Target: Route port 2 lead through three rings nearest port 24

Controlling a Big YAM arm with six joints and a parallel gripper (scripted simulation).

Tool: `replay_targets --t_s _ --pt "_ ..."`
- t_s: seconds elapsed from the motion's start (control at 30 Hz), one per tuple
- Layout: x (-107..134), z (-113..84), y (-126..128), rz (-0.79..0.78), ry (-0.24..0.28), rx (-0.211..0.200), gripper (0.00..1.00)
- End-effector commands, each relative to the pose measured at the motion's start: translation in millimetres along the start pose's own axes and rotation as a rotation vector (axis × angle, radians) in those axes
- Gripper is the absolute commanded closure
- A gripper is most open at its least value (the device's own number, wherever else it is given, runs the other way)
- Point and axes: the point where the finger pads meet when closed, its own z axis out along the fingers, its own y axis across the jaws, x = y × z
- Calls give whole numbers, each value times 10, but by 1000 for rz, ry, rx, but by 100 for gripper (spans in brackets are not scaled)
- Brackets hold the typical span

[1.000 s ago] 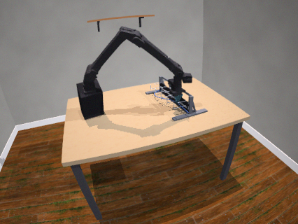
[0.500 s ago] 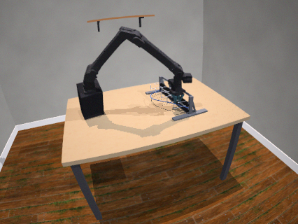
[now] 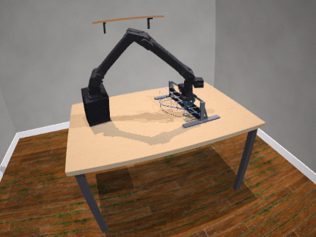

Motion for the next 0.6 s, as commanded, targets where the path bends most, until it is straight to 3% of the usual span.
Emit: replay_targets --t_s 0.0,0.27,0.43,0.57 --pt "-60 -157 -206 -4 7 36 67" --pt "-54 -173 -207 -3 8 37 67" --pt "23 -378 -238 8 15 60 67" --pt "8 -420 -208 6 13 54 67"
